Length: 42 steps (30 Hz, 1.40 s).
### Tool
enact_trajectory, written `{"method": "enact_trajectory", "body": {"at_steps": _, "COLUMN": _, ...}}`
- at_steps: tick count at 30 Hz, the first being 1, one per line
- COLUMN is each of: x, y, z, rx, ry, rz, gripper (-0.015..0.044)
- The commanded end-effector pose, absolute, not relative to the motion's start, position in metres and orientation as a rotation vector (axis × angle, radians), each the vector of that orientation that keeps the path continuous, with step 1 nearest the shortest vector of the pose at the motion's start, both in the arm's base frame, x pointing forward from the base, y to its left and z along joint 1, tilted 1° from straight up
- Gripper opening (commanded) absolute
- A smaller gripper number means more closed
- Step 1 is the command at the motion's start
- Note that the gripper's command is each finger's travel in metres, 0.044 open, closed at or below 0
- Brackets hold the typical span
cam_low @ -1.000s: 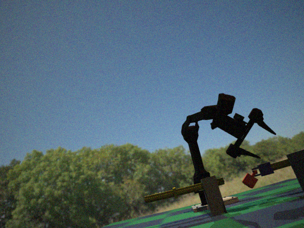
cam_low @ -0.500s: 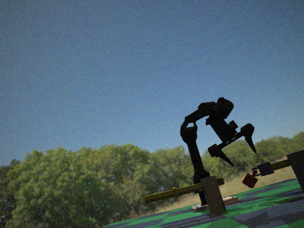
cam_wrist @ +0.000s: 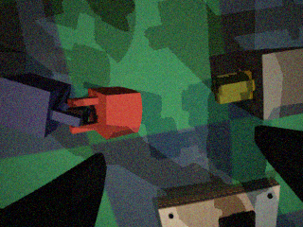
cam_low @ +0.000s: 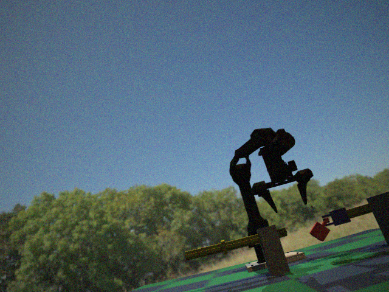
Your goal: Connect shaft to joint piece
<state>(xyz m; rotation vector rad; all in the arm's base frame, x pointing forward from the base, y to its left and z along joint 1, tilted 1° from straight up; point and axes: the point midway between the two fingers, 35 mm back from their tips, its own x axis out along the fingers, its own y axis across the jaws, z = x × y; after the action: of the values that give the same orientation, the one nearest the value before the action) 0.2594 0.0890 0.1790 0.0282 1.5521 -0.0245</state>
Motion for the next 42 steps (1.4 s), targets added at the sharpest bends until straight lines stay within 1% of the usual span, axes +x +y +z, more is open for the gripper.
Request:
{"method": "enact_trajectory", "body": {"at_steps": 1, "x": 0.257, "y": 0.086, "z": 0.181, "rx": -0.002, "ry": 1.553, "rz": -0.007, "gripper": 0.044}}
{"method": "enact_trajectory", "body": {"at_steps": 21, "x": 0.255, "y": 0.083, "z": 0.171, "rx": -0.345, "ry": 1.469, "rz": 0.477, "gripper": 0.044}}
{"method": "enact_trajectory", "body": {"at_steps": 42, "x": 0.253, "y": 0.08, "z": 0.161, "rx": -0.722, "ry": 1.228, "rz": 0.941, "gripper": 0.044}}
